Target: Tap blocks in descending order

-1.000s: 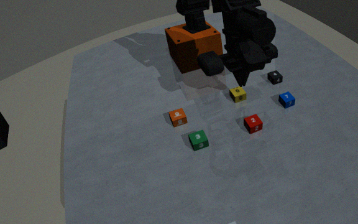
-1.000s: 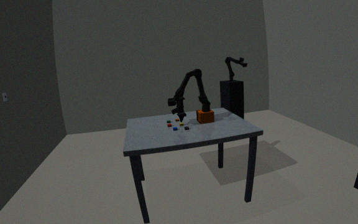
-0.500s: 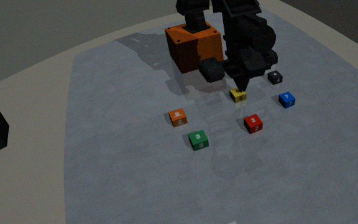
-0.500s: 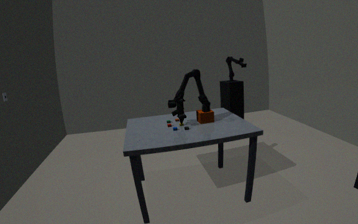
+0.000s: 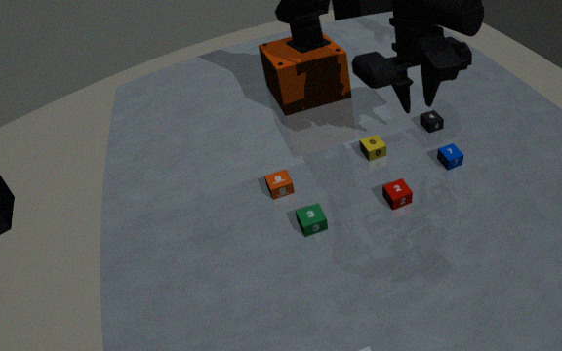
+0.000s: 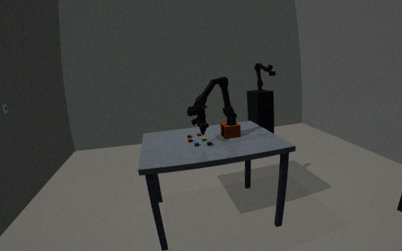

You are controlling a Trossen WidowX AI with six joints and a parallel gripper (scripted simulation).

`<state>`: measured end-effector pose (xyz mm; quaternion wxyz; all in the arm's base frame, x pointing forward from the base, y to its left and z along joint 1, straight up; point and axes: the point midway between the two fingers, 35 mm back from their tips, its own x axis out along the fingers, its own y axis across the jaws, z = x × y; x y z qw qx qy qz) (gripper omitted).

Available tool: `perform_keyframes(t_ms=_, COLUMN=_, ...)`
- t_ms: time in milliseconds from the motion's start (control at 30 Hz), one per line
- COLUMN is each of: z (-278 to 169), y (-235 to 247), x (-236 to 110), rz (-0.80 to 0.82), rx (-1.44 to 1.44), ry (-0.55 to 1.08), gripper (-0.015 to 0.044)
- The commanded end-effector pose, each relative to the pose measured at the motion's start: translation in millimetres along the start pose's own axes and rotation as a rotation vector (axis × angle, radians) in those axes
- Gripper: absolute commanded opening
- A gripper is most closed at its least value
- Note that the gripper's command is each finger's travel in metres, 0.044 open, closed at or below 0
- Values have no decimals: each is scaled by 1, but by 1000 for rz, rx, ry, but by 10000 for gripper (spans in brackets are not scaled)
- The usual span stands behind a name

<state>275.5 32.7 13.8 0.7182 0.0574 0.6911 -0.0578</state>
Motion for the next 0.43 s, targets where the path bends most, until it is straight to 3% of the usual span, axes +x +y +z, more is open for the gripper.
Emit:
perform_keyframes(t_ms=0, z=1, y=50, x=-22, rz=0, rx=-16, ry=-5, gripper=283)
perform_keyframes(t_ms=167, z=-14, y=113, x=-50, rz=10, rx=15, ry=11, gripper=400)
perform_keyframes(t_ms=400, z=-17, y=121, x=-54, rz=11, rx=21, ry=14, gripper=400)
